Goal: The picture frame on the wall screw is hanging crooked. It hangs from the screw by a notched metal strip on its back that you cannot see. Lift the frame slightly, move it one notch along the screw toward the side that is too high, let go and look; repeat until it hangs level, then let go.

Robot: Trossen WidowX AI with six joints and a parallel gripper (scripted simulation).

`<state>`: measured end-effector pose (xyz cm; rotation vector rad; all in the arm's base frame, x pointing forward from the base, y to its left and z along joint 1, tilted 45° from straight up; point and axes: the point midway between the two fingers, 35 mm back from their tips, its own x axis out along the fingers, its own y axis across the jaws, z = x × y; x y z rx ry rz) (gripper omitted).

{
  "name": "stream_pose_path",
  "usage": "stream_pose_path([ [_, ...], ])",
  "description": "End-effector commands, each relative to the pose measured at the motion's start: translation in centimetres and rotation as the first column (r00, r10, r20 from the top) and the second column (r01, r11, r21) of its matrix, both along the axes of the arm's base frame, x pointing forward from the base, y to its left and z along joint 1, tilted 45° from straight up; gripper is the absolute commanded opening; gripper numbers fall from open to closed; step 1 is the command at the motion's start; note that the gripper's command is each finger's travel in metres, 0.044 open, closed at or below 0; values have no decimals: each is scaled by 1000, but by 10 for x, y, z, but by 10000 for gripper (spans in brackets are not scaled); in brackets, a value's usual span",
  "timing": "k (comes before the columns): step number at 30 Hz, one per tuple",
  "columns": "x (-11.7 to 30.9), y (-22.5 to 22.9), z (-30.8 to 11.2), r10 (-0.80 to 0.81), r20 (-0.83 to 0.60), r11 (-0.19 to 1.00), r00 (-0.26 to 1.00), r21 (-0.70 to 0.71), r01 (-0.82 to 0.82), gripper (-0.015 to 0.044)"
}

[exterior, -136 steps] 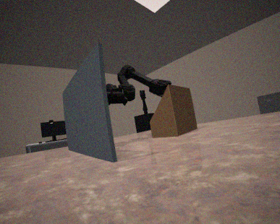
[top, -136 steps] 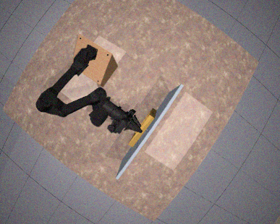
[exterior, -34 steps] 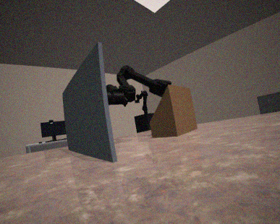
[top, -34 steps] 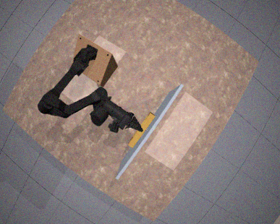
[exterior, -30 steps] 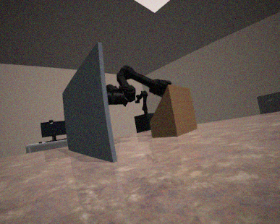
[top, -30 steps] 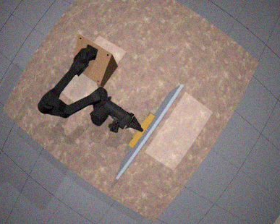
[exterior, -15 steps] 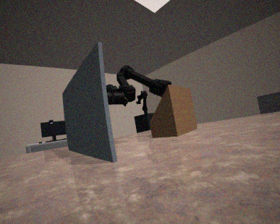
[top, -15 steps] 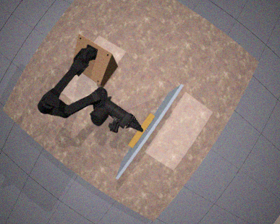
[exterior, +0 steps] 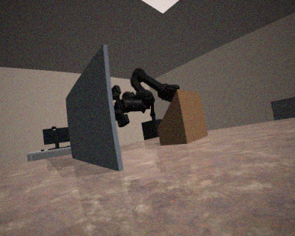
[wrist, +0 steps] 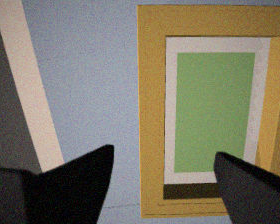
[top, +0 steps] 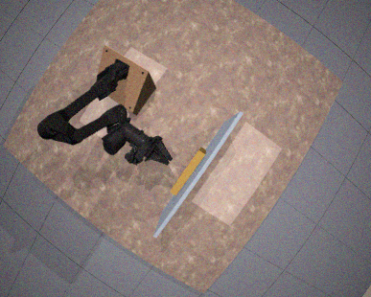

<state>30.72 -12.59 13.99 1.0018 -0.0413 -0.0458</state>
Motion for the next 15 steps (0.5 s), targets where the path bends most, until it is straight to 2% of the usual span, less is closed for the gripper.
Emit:
stream_pose_path([
  [1,-27,6,-4,5,1,996,1000,85,-5,260],
  [5,-22,3,-2,-1,-6,998,1000,62,1,260],
  [15,-64,10,25,0,-10,998,1000,71,0,260],
])
